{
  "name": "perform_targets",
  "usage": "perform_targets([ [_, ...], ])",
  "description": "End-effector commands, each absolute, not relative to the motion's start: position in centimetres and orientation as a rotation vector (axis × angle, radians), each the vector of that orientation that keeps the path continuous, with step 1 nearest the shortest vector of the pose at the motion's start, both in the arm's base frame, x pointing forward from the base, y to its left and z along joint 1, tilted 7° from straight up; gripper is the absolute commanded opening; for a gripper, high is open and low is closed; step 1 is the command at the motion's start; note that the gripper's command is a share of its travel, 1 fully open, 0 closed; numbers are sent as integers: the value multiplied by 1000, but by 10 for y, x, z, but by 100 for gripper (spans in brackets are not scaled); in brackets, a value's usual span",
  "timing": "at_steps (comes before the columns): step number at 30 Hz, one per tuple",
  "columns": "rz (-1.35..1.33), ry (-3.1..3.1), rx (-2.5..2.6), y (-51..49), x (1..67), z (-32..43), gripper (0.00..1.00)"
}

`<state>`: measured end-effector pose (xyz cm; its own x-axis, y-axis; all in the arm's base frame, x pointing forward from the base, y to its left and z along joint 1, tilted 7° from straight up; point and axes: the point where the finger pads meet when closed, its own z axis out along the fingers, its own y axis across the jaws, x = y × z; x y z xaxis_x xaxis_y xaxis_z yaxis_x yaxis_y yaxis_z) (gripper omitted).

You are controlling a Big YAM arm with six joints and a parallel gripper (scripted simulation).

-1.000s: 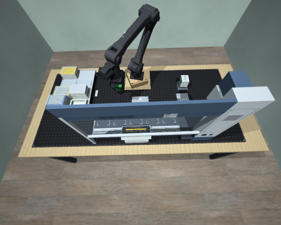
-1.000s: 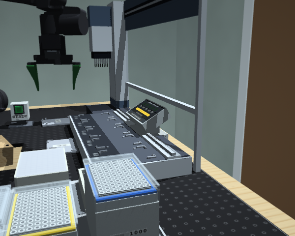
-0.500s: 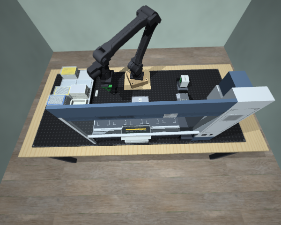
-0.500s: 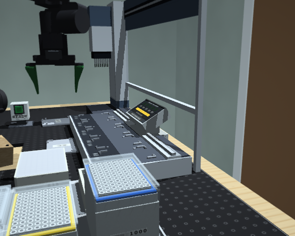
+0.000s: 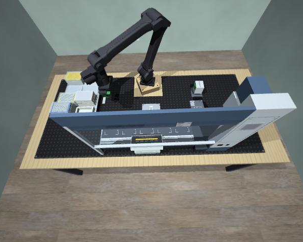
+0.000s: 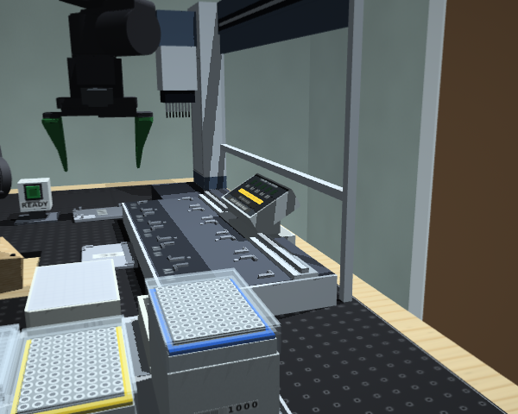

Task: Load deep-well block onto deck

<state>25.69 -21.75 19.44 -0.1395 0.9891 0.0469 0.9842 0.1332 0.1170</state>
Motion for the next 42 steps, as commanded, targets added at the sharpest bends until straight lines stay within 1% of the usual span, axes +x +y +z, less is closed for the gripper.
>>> perform_targets([
  [1,170,2300,1951,-253,274,219,100],
  [13,165,2308,1960,-302,279,216,100],
  [17,160,2303,1943,-302,280,222,100],
  [18,172,2325,1978,-289,261,204,100],
  [28,171,2331,1983,-294,222,199,100],
  [33,183,2371,1971,-289,230,191,100],
  [34,156,2311,1963,-317,234,210,100],
  [42,150,2307,1959,-348,239,209,100],
])
